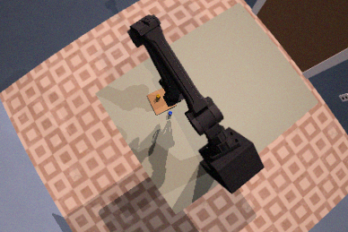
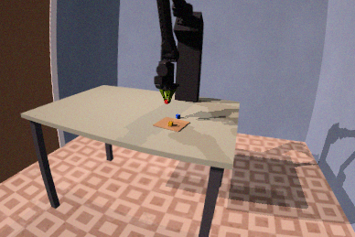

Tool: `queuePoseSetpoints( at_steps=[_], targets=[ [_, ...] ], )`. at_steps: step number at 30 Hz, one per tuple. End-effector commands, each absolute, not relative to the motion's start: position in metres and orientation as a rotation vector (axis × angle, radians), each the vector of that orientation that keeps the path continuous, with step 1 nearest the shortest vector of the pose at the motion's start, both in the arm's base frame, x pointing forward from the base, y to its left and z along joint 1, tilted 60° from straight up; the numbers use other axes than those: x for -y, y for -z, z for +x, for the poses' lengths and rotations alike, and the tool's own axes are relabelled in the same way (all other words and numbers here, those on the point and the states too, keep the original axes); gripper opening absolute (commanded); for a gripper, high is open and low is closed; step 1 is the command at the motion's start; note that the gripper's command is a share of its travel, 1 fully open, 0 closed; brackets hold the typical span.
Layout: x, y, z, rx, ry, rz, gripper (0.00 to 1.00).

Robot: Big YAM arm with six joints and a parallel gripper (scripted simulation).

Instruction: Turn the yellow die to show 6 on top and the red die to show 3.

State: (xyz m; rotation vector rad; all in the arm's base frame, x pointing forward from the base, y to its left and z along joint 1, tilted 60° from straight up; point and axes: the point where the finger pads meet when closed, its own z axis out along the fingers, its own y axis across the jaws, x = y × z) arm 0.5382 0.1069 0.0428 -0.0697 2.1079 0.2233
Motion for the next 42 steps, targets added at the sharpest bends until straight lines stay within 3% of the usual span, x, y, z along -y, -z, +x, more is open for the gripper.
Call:
queuePoseSetpoints(
  at_steps=[1, 42],
  targets=[
    [-0.110, -0.034, 0.537, -2.124, -0.145, -0.193, 0.15],
    [-0.272, -0.073, 0.525, -1.568, 0.643, -1.520, 0.15]
  ],
)
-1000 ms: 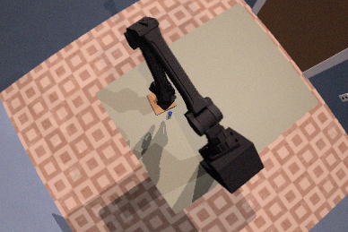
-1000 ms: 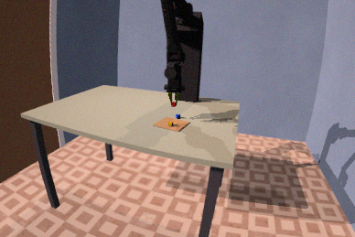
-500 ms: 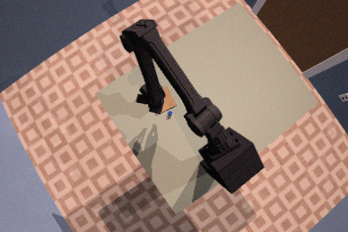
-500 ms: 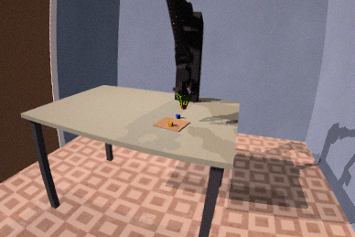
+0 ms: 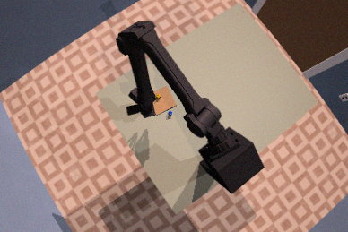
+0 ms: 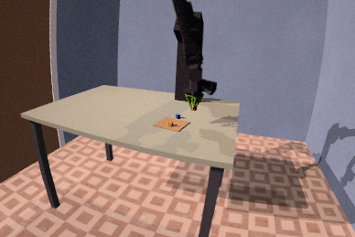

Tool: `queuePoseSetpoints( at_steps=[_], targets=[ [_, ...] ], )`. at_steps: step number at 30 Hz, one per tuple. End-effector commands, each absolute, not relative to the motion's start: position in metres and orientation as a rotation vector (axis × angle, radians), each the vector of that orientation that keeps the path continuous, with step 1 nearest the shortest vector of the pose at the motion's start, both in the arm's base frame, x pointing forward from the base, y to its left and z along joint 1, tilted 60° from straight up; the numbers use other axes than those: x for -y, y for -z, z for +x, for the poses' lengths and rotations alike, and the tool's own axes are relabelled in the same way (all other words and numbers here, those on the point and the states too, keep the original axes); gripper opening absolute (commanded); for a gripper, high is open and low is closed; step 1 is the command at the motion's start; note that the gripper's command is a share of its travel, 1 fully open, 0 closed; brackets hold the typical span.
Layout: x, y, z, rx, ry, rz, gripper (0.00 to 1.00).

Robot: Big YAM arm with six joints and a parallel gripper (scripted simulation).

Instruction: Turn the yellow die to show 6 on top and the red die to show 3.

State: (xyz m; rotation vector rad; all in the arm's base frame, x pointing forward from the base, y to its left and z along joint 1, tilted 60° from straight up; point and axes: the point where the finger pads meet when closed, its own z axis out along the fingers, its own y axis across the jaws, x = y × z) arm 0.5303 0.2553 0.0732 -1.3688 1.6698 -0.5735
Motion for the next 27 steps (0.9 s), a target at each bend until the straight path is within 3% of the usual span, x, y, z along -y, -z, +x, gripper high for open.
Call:
queuePoseSetpoints(
  at_steps=[1, 16, 27],
  targets=[
    [-0.273, -0.073, 0.524, -1.566, 0.645, -1.522, 0.15],
    [-0.282, -0.082, 0.523, -1.425, 0.763, -1.664, 0.15],
    [-0.281, -0.070, 0.517, -1.184, 0.434, -1.715, 0.15]
  ],
)
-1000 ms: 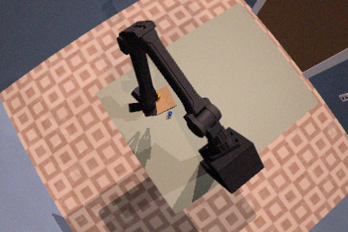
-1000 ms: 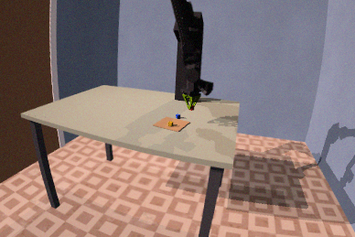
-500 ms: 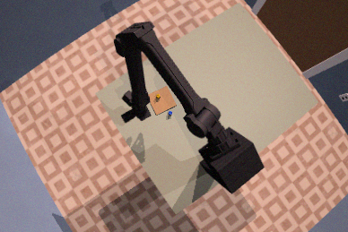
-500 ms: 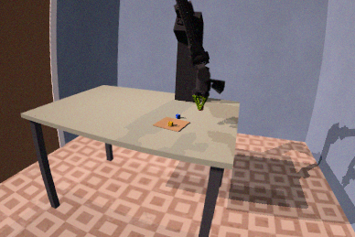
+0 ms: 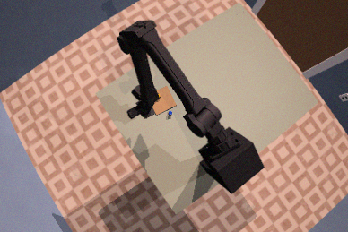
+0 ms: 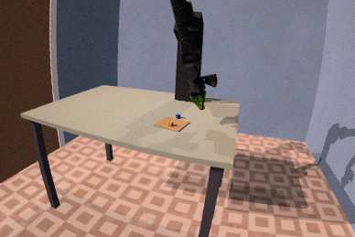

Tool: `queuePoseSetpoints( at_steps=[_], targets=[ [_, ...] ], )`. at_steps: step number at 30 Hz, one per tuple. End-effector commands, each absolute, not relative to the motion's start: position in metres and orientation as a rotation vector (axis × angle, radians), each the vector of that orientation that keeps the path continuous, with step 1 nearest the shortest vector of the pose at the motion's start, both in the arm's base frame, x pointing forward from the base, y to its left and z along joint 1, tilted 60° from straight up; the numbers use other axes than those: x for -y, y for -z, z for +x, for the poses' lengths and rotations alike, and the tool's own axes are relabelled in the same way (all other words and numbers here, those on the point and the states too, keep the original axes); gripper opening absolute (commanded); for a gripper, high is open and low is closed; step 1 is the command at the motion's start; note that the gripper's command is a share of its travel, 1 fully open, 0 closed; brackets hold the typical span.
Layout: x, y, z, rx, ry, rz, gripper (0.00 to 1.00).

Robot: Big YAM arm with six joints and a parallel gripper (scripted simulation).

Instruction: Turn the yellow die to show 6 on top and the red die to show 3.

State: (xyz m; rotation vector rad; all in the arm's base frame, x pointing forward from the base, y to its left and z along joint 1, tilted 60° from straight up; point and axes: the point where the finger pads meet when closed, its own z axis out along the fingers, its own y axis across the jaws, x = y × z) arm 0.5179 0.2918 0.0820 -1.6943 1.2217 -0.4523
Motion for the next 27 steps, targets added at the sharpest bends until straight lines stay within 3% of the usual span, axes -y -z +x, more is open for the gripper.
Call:
queuePoseSetpoints(
  at_steps=[1, 14, 27],
  targets=[
    [-0.284, -0.077, 0.523, -1.127, 0.384, -1.704, 0.15],
    [-0.298, -0.077, 0.521, -0.641, -0.190, -1.648, 0.15],
    [-0.290, -0.074, 0.531, -0.649, -0.188, -1.636, 0.15]
  ],
)
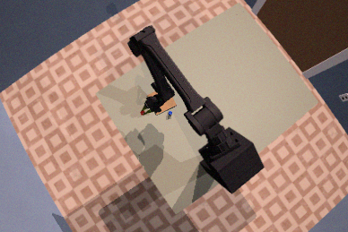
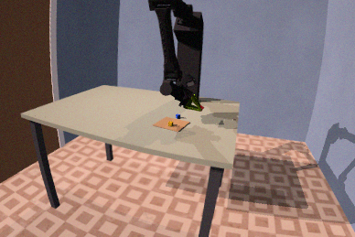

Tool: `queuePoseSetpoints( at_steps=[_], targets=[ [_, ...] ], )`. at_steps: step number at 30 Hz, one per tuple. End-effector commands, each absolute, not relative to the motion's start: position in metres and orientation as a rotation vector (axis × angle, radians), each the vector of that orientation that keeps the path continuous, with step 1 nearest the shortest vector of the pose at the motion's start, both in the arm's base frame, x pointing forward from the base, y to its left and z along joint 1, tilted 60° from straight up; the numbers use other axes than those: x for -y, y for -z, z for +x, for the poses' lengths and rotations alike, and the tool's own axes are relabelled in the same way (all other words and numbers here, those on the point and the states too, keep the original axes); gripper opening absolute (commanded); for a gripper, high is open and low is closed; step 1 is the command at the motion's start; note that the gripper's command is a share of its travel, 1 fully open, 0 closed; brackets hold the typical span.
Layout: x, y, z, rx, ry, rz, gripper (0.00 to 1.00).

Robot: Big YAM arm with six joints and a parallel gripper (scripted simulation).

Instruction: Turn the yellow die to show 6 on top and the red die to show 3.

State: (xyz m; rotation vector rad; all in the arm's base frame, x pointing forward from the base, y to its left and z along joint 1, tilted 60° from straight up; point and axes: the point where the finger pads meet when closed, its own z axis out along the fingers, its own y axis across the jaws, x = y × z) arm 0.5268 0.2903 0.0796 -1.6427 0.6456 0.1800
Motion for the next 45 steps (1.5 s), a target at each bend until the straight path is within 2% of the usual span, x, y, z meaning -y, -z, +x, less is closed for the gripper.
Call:
queuePoseSetpoints(
  at_steps=[1, 21, 45],
  targets=[
    [-0.290, -0.073, 0.533, -0.652, -0.190, -1.636, 0.15],
    [-0.299, -0.039, 0.584, -0.663, -0.195, -1.644, 0.15],
    [-0.301, -0.033, 0.589, -0.664, -0.197, -1.645, 0.15]
  ],
)
